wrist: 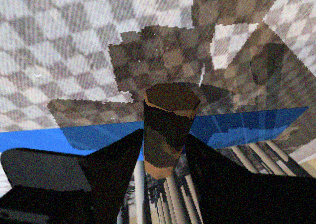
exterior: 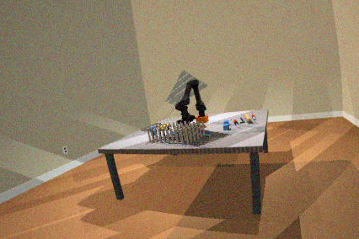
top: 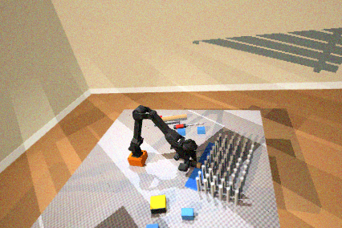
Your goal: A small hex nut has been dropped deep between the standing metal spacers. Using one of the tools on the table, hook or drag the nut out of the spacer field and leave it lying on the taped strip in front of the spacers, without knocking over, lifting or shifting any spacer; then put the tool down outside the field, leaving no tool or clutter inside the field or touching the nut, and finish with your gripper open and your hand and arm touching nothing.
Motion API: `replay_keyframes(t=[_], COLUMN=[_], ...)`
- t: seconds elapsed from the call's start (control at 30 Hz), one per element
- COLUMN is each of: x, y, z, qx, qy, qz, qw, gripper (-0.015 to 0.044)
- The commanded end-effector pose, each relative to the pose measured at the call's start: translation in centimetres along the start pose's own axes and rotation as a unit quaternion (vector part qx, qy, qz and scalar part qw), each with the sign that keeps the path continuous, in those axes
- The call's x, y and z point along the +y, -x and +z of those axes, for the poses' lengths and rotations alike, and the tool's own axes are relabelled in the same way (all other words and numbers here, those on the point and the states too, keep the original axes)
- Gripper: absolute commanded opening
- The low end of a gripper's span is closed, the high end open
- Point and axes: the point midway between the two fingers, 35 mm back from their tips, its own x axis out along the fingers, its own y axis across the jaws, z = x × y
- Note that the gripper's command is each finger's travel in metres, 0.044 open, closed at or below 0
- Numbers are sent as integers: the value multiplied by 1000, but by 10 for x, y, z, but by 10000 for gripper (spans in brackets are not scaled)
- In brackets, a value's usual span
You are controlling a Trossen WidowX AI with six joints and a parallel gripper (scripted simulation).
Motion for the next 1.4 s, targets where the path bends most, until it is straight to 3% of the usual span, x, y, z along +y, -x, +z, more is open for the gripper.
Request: replay_keyframes(t=[0.0, 1.37], x=[1, 2], y=[-5, 1], z=[3, 21], qx=[-1, -2], qy=[1, -1], qz=[-2, -1], qw=[1000, 1000], gripper=[0, 0])
